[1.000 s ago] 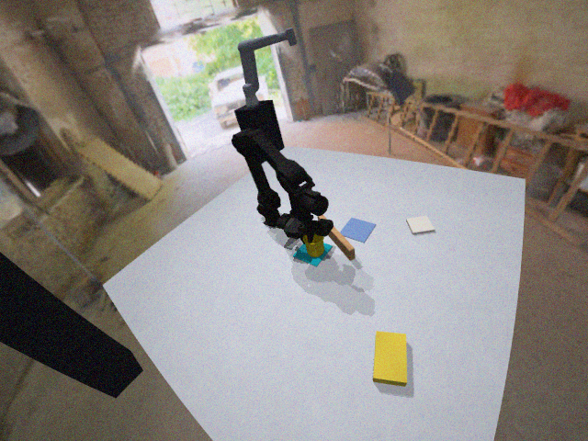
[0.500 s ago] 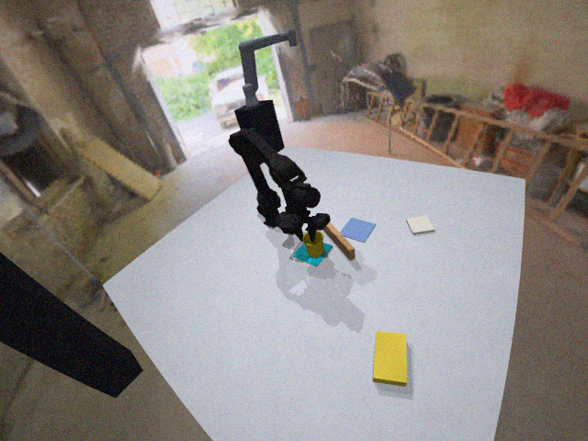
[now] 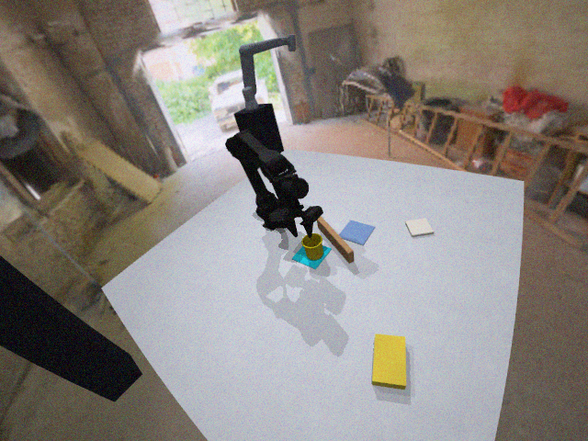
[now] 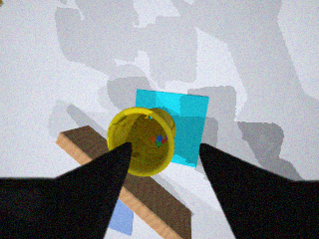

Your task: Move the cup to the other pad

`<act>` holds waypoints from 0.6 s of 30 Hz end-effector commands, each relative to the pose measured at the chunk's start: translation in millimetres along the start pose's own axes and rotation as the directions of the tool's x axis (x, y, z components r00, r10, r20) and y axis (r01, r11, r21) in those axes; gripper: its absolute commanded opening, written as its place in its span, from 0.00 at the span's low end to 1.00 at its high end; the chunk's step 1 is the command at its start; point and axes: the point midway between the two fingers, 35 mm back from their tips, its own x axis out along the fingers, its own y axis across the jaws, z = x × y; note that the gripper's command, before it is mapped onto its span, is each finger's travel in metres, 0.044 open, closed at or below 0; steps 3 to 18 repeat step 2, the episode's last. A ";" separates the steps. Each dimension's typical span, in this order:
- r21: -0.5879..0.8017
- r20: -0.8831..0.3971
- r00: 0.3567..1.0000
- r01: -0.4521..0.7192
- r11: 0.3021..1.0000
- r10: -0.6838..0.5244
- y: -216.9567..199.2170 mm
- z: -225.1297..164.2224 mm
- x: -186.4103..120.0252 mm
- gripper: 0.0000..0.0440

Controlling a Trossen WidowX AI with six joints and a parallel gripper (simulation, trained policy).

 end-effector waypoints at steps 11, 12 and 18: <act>0.020 0.013 0.999 -0.045 0.999 0.045 3.7 4.4 -16.0 0.73; 0.020 0.013 0.999 -0.045 0.999 0.045 3.7 4.4 -16.0 0.73; 0.020 0.013 0.999 -0.045 0.999 0.045 3.7 4.4 -16.0 0.73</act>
